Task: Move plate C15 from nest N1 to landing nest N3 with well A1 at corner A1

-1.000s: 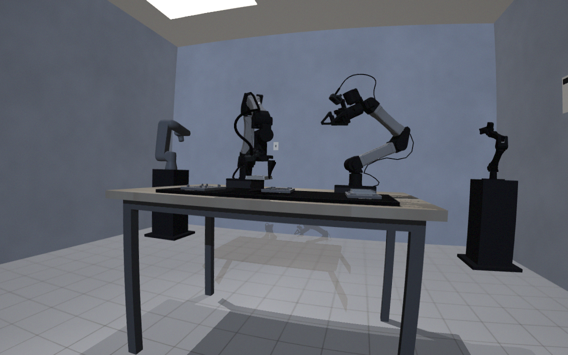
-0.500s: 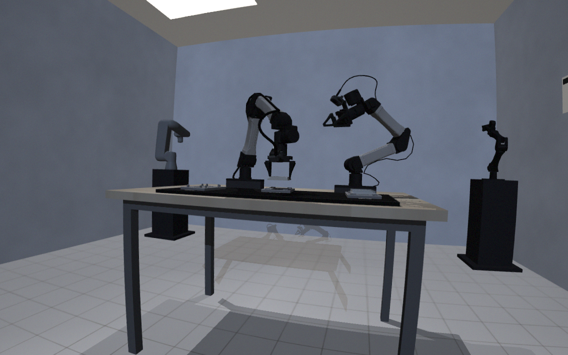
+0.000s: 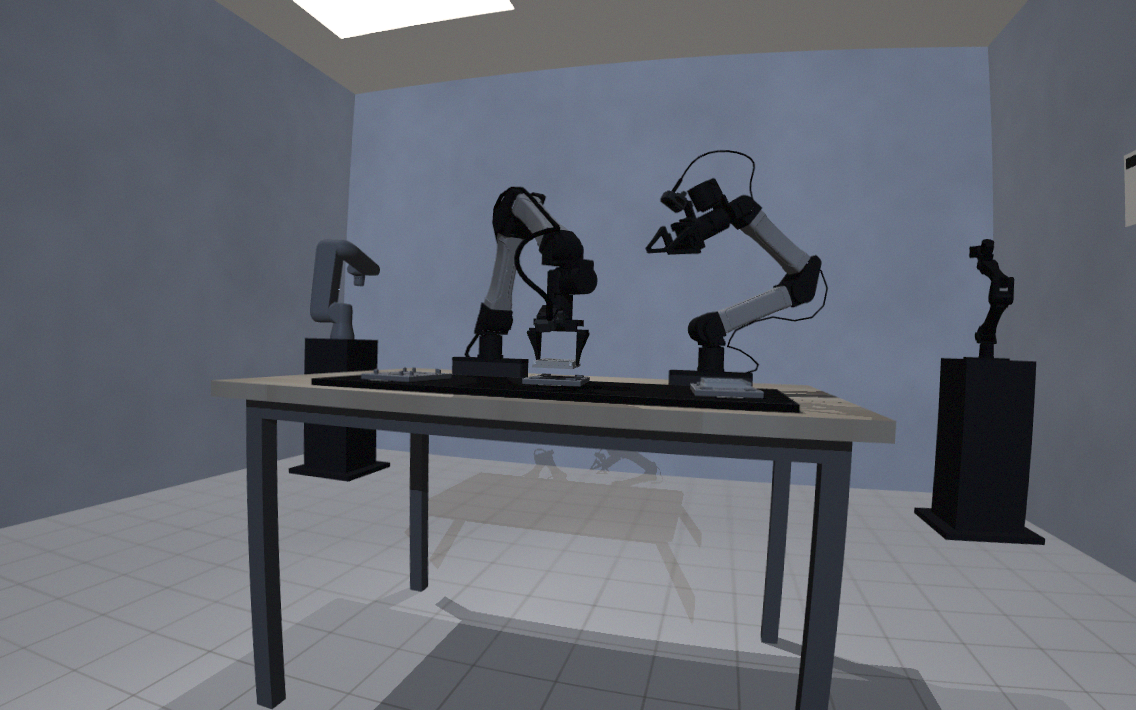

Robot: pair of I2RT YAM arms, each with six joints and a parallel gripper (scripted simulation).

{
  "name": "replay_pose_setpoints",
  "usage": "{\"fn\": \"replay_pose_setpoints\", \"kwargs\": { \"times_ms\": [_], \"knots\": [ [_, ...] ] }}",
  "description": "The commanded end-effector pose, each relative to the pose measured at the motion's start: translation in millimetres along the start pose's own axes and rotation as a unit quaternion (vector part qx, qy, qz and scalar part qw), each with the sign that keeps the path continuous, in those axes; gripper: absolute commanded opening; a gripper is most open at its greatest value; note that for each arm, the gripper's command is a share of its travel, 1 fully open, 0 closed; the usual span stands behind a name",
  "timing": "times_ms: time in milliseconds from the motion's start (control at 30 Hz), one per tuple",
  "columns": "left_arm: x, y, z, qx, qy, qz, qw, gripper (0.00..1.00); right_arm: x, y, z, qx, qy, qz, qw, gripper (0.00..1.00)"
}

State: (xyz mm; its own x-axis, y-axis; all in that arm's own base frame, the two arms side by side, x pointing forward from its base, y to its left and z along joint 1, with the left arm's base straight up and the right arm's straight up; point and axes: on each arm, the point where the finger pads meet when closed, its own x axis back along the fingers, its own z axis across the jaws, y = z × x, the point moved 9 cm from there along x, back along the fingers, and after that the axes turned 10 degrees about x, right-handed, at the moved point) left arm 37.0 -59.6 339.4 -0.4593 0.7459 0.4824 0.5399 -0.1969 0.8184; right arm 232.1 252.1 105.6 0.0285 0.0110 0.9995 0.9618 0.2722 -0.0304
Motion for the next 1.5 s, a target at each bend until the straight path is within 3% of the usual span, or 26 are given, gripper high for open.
{"fn": "replay_pose_setpoints", "kwargs": {
  "times_ms": [0, 467, 767, 1033, 1300, 1367, 1467],
  "knots": [
    [2.4, 2.5, -0.3, 0.002, -0.002, -0.004, 1.0, 1.0, 4.3, 5.2, -0.6, -0.007, 0.006, -0.015, 1.0, 0.81],
    [2.4, 2.5, -0.3, 0.002, -0.002, -0.004, 1.0, 1.0, -11.8, 6.2, -1.3, -0.014, -0.003, -0.011, 1.0, 0.81],
    [2.4, 2.5, -0.3, 0.002, -0.002, -0.004, 1.0, 1.0, -3.3, 12.0, 2.8, -0.003, 0.015, -0.023, 1.0, 0.81],
    [2.4, 2.5, -0.3, 0.002, -0.002, -0.004, 1.0, 1.0, -32.5, 8.8, 0.5, -0.008, 0.007, -0.009, 1.0, 0.81],
    [2.4, 2.5, -0.3, 0.002, -0.002, -0.004, 1.0, 1.0, -41.8, 4.7, -2.4, -0.008, -0.004, 0.004, 1.0, 0.81],
    [2.4, 2.5, -0.3, 0.002, -0.002, -0.004, 1.0, 1.0, -22.6, 13.3, 2.6, -0.008, 0.008, -0.016, 1.0, 0.81],
    [2.4, 2.5, -0.3, 0.002, -0.002, -0.004, 1.0, 1.0, -16.6, 13.0, 2.3, -0.005, 0.004, -0.01, 1.0, 0.81]
  ]
}}
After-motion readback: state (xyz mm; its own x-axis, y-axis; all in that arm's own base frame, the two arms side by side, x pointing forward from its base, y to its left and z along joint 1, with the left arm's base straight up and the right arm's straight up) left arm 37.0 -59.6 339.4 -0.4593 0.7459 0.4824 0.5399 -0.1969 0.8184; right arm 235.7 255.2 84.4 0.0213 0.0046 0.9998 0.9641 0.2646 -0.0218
